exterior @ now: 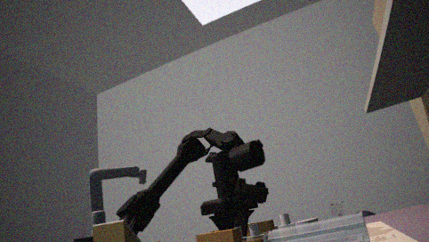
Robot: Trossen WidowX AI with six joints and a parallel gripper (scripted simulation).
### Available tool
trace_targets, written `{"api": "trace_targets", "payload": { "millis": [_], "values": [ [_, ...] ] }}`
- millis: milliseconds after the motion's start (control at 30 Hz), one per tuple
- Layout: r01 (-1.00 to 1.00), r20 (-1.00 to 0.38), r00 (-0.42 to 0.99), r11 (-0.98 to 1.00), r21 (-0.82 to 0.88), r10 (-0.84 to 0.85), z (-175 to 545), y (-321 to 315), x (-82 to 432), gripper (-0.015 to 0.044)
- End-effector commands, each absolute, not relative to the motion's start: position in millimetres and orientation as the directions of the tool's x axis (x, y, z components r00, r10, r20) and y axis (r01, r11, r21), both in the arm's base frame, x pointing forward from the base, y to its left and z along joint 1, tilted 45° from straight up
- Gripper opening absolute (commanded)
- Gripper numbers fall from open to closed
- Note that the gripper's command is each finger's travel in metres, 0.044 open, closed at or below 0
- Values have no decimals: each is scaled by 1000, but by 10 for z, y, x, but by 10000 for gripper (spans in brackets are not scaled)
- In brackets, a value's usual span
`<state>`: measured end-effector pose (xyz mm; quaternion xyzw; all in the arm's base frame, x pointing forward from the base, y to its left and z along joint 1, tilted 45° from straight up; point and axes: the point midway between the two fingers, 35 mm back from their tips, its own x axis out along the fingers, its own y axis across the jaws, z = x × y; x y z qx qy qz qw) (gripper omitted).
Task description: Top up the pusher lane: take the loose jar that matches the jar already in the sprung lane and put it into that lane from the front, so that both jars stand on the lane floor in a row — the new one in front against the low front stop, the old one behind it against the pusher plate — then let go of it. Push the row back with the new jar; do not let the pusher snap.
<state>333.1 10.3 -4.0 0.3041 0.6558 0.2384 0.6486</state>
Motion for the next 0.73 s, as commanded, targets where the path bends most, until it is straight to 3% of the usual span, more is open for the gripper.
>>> {"api": "trace_targets", "payload": {
  "millis": [0,700],
  "values": [
    [85,-708,32,704,706,706,49,8,3346,300],
    [86,-708,31,704,705,705,104,-5,2891,300]
  ]
}}
